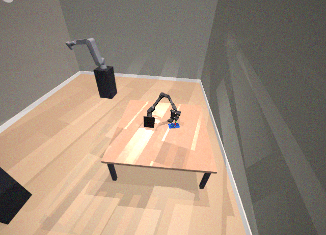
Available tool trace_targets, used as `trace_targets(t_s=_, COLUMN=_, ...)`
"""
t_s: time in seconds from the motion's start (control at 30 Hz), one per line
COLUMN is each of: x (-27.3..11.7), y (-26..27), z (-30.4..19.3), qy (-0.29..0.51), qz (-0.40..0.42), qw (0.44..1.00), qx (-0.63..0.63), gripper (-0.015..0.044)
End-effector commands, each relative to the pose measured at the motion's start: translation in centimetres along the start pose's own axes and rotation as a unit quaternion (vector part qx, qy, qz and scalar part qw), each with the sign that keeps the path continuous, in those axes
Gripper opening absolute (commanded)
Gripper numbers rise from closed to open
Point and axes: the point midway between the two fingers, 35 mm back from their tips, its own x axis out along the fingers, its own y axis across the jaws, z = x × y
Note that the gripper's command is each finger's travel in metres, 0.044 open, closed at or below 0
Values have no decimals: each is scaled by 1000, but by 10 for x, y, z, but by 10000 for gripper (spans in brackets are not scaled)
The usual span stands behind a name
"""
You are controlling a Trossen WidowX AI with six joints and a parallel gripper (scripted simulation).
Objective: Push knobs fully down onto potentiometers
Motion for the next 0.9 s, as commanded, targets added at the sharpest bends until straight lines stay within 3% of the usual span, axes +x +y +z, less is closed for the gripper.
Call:
trace_targets(t_s=0.0, x=0, y=0, z=0, qy=0, qz=0, qw=1000, qx=0, gripper=26)
trace_targets(t_s=0.23, x=0, y=0, z=0, qy=0, qz=0, qw=1000, qx=0, gripper=210)
trace_targets(t_s=0.5, x=-16, y=14, z=0, qy=-31, qz=-11, qw=999, qx=-6, gripper=0)
trace_targets(t_s=0.87, x=-26, y=27, z=12, qy=-25, qz=-3, qw=984, qx=176, gripper=0)
